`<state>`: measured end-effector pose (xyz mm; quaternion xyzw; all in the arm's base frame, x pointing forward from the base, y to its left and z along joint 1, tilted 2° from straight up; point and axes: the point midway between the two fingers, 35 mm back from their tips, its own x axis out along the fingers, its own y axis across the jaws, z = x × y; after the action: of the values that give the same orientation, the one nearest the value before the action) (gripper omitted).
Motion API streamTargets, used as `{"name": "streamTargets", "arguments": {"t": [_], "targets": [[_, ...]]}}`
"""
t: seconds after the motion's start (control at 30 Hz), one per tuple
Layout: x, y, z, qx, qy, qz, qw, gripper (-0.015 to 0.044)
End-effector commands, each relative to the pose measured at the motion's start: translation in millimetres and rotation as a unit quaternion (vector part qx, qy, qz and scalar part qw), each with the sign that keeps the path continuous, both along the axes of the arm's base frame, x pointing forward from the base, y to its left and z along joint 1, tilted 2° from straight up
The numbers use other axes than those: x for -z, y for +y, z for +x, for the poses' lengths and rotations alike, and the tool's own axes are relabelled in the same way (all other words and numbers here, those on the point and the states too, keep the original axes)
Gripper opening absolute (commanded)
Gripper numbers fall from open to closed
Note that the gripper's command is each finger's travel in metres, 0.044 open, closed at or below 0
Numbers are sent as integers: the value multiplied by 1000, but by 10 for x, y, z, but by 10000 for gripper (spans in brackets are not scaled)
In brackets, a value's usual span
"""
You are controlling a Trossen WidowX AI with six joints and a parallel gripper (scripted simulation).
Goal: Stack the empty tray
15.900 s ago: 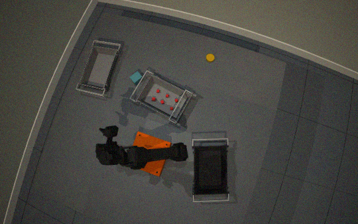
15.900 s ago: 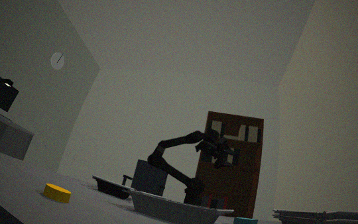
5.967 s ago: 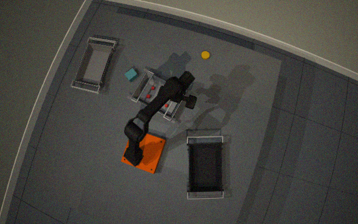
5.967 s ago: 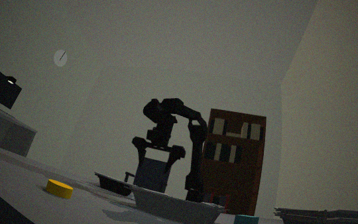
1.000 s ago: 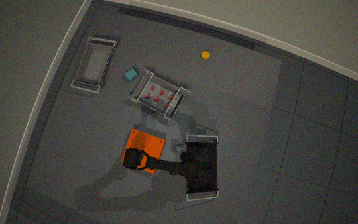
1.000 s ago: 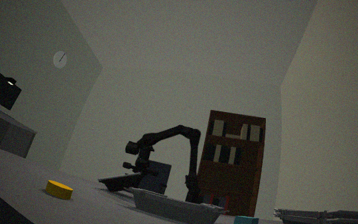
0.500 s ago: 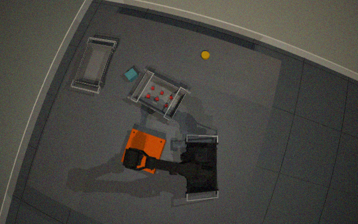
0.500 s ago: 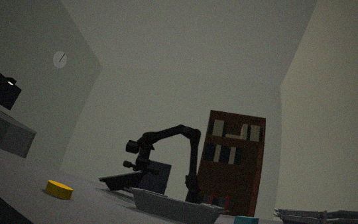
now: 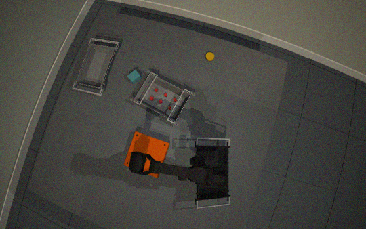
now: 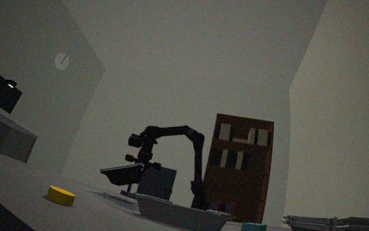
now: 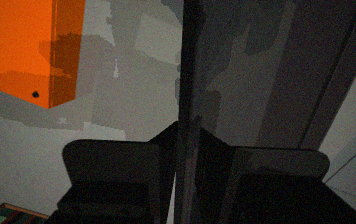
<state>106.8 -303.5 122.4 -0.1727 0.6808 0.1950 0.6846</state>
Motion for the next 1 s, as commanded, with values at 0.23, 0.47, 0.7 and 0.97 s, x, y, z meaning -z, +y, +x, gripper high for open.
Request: {"name": "streamTargets", "arguments": {"t": [0.23,0.47,0.7,0.97], "targets": [[-436,-146,49,-2,-4,-11,1000,0],[-451,-149,50,-2,-4,-11,1000,0],[-451,-149,50,-2,-4,-11,1000,0],[-451,-149,50,-2,-4,-11,1000,0]]}}
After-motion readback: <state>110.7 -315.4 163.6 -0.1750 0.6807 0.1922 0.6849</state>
